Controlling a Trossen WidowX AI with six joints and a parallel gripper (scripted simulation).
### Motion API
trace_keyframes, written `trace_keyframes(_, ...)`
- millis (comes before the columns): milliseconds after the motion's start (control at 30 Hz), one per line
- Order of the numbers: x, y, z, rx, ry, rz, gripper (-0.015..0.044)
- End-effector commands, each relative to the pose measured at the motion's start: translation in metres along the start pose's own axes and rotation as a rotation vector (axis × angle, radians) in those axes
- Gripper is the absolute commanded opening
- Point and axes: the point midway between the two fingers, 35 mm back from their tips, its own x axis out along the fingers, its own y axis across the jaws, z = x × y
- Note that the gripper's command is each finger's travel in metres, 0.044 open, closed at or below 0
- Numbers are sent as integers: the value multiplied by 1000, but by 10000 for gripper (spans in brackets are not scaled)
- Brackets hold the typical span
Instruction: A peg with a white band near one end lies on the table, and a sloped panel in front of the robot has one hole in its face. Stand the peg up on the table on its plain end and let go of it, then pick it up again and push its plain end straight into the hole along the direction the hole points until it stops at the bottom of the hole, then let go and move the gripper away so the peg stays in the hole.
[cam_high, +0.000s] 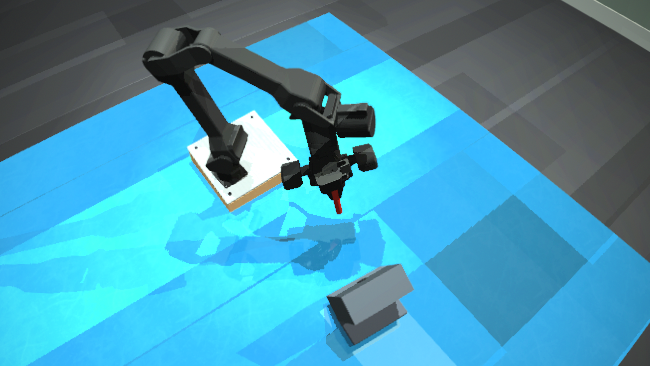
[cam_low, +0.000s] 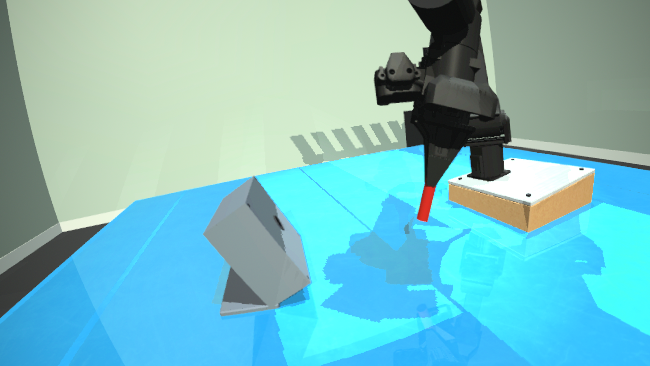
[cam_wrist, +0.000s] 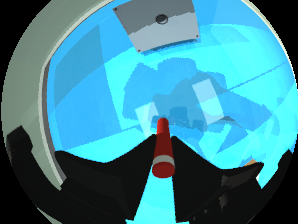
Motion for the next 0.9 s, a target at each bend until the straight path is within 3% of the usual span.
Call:
trace_keyframes(0,2,0,2,31,-30,16,0)
trace_keyframes(867,10,1,17,207,-193,127,0)
